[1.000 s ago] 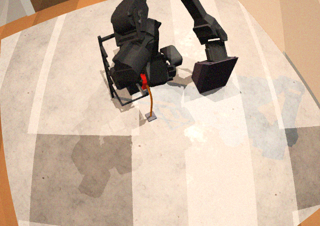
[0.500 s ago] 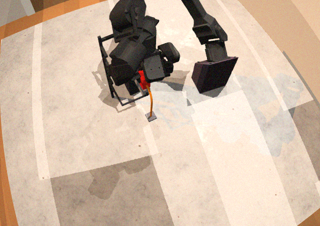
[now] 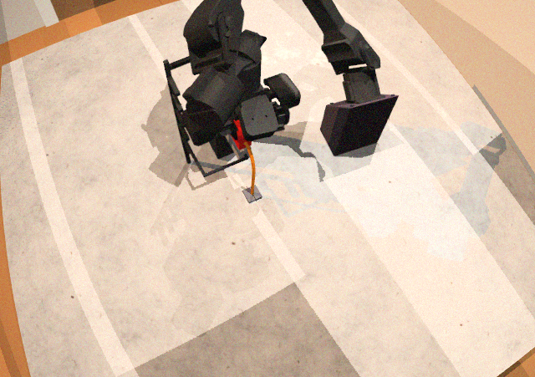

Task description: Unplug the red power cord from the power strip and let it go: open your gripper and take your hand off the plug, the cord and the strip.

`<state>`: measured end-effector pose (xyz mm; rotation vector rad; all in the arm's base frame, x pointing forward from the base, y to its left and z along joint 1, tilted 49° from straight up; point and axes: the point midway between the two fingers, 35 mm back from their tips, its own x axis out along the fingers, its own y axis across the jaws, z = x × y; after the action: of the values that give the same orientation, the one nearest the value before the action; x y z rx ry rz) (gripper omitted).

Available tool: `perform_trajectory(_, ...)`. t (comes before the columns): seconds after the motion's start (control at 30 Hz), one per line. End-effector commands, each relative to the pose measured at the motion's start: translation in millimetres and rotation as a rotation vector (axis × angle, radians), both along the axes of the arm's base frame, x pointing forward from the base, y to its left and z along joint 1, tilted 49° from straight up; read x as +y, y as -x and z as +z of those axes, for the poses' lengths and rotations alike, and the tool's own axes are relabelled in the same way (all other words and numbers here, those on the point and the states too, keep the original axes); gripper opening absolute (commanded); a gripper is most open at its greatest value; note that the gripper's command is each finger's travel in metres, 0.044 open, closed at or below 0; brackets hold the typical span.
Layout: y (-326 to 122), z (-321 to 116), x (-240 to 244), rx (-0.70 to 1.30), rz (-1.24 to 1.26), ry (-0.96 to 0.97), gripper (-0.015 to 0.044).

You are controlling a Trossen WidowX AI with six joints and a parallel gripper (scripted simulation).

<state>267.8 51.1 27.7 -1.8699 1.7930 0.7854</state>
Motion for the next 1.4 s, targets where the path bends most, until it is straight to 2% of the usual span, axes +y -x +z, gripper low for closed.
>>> perform_trajectory(0.0,0.0,0.2,0.2,0.000,0.000,0.000,0.0015)
perform_trajectory(0.1,0.0,0.0,0.4,0.000,0.000,0.000,0.0000)
perform_trajectory(1.07,3.1,-30.0,32.9,0.000,0.002,-0.005,0.0000)
perform_trajectory(1.37,3.4,-26.8,26.2,0.001,0.002,0.000,0.0236)
